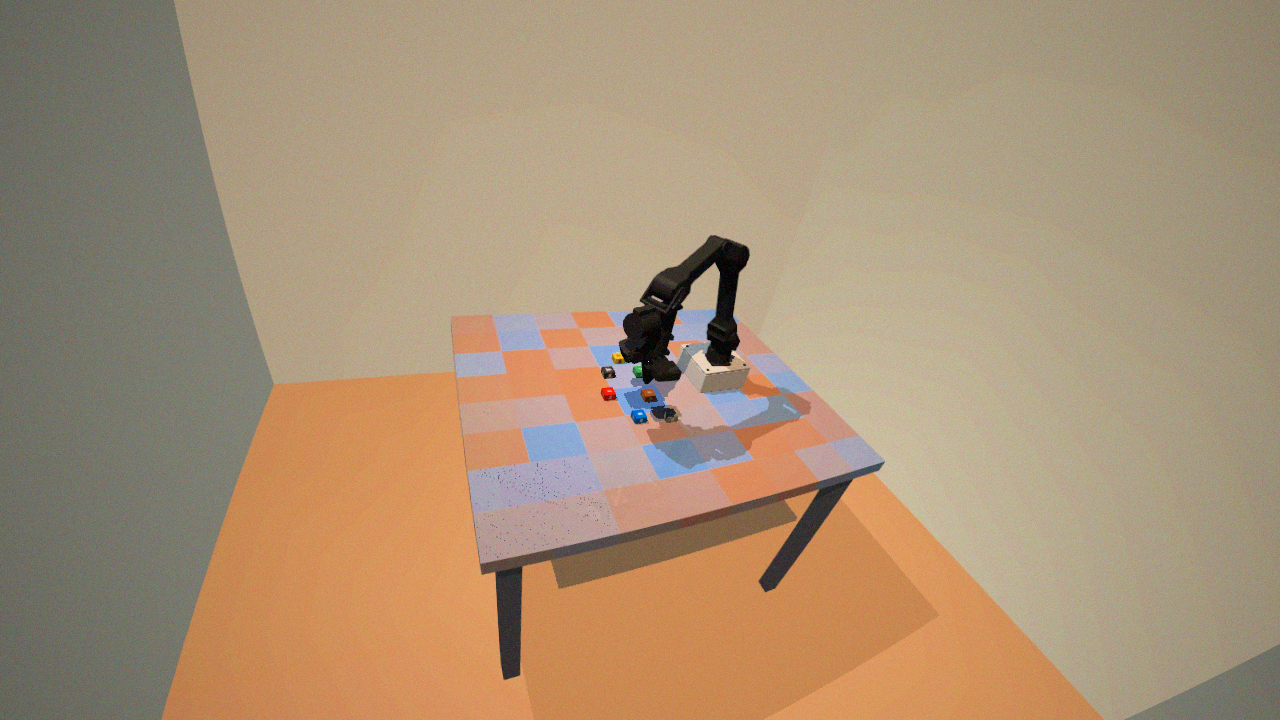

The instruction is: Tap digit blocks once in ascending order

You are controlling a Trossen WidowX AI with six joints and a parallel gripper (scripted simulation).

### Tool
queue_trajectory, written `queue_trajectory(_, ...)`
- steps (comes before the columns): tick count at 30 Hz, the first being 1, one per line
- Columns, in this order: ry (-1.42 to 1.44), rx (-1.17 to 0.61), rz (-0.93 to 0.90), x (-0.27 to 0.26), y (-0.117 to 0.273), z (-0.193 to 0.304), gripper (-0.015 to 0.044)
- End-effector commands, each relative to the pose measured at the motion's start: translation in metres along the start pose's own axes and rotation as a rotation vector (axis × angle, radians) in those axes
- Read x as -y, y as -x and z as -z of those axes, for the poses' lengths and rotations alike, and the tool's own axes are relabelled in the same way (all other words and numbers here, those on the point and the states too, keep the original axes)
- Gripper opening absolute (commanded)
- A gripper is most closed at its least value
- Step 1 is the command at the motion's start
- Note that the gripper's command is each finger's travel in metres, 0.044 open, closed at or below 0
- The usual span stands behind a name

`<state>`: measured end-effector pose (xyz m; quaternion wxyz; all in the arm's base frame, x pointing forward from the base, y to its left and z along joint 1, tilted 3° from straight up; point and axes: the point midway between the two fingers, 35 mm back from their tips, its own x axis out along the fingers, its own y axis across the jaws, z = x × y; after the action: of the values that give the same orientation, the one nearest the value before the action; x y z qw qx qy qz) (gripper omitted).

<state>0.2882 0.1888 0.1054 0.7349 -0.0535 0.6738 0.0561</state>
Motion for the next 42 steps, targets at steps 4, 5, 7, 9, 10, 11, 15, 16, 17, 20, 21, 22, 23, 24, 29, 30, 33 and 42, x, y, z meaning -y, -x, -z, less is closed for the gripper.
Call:
queue_trajectory(4,-0.003,-0.014,0.018,0.066,0.0,-0.035,0.002)
queue_trajectory(5,-0.002,-0.013,0.019,0.082,0.0,-0.042,0.002)
queue_trajectory(7,-0.002,-0.012,0.022,0.103,0.001,-0.049,0.002)
queue_trajectory(9,-0.002,-0.012,0.022,0.106,0.001,-0.05,0.002)
queue_trajectory(10,-0.002,-0.012,0.022,0.106,0.001,-0.05,0.002)
queue_trajectory(11,-0.002,-0.012,0.022,0.106,0.001,-0.05,0.002)
queue_trajectory(15,-0.002,-0.012,0.022,0.106,-0.013,-0.051,0.002)
queue_trajectory(16,-0.002,-0.011,0.022,0.106,-0.03,-0.052,0.002)
queue_trajectory(17,-0.002,-0.012,0.022,0.107,-0.051,-0.052,0.002)
queue_trajectory(20,-0.002,-0.012,0.022,0.108,-0.08,-0.049,0.002)
queue_trajectory(21,-0.002,-0.012,0.022,0.108,-0.08,-0.049,0.002)
queue_trajectory(22,-0.002,-0.012,0.022,0.108,-0.08,-0.049,0.002)
queue_trajectory(23,-0.002,-0.012,0.022,0.108,-0.08,-0.049,0.002)
queue_trajectory(24,-0.002,-0.012,0.022,0.108,-0.081,-0.049,0.002)
queue_trajectory(29,-0.002,-0.012,0.022,0.108,-0.087,-0.049,0.002)
queue_trajectory(30,-0.002,-0.012,0.022,0.108,-0.089,-0.049,0.002)
queue_trajectory(33,-0.002,-0.012,0.022,0.108,-0.094,-0.049,0.002)
queue_trajectory(42,-0.002,-0.012,0.022,0.108,-0.108,-0.049,0.002)
